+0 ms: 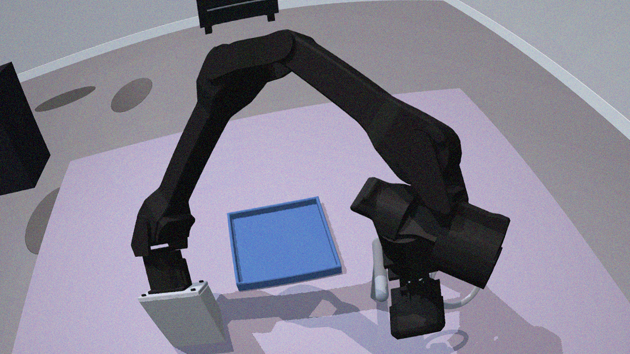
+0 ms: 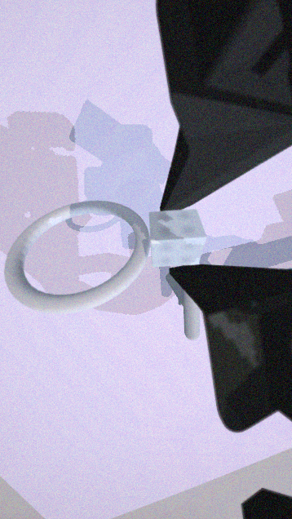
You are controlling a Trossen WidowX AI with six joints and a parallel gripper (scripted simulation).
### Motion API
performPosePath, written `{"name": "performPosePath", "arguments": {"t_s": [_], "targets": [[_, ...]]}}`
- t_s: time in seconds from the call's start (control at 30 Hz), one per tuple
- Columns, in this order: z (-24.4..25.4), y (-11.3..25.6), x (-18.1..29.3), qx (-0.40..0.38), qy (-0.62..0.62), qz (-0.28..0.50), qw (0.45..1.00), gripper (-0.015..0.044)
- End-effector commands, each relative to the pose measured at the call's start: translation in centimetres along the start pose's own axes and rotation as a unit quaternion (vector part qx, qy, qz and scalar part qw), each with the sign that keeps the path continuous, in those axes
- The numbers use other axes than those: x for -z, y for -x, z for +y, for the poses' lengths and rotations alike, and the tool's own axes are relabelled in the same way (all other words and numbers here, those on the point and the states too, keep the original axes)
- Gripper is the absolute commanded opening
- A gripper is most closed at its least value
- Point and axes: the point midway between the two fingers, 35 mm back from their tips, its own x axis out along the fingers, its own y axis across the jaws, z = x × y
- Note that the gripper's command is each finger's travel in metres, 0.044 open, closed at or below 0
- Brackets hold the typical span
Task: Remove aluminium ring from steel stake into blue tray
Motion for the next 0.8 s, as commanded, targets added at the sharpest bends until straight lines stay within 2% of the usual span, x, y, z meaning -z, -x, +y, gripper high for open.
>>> {"name": "performPosePath", "arguments": {"t_s": [0.0, 0.77], "targets": [[0.4, 0.1, 0.3, 0.001, 0.038, -0.012, 0.999, 0.0], [1.8, 0.3, 2.5, 0.038, 0.286, -0.07, 0.955, 0.0]]}}
